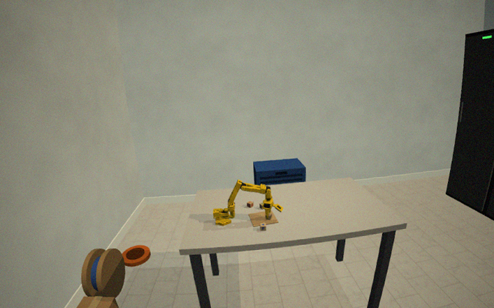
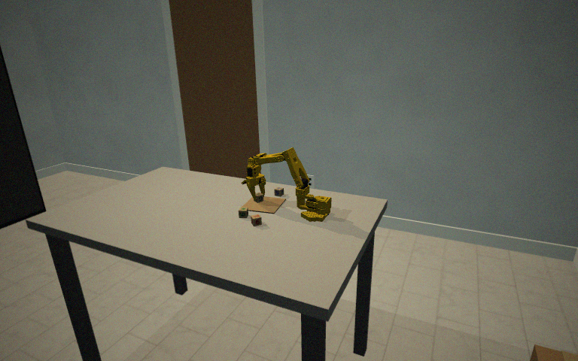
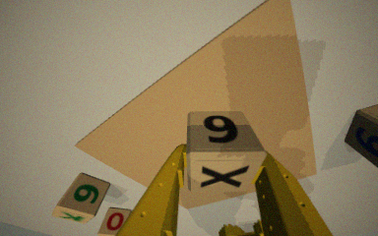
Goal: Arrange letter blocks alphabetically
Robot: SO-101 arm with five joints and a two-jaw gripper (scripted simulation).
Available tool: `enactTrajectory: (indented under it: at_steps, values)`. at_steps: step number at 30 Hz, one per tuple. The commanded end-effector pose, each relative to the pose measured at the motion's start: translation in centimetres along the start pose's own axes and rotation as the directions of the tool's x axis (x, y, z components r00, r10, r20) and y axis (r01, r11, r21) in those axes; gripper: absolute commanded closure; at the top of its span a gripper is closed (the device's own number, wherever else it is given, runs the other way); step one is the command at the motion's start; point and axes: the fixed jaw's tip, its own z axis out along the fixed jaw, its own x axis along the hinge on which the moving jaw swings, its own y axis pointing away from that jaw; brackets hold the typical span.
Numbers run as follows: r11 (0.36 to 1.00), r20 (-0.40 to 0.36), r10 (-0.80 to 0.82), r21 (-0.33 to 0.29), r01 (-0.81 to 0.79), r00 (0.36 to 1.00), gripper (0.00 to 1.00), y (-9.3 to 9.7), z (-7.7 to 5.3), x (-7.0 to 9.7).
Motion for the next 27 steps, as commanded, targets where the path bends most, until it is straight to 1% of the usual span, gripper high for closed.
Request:
enactTrajectory:
  at_steps: [1, 4, 10, 13, 21, 24, 27]
  values:
    - [0.999, 0.135, 0.005, -0.052, 0.002, 0.991, 0.84, 0.4, -2.7, -1.6]
    - [0.999, 0.135, 0.005, -0.052, 0.002, 0.991, 0.86, 0.4, -2.7, -1.6]
    - [0.999, 0.135, 0.005, -0.052, 0.002, 0.991, 0.97, 0.4, -2.7, -1.6]
    - [0.999, 0.135, 0.005, -0.052, 0.002, 0.991, 1.0, 0.4, -2.7, -1.6]
    - [0.999, 0.136, 0.005, -0.053, 0.002, 0.991, 1.0, 0.4, -2.8, -1.6]
    - [0.999, 0.138, 0.005, -0.054, 0.003, 0.99, 1.0, 0.4, -3.2, -1.6]
    - [0.998, 0.142, 0.005, -0.056, 0.003, 0.99, 1.0, 0.4, -3.8, -1.6]
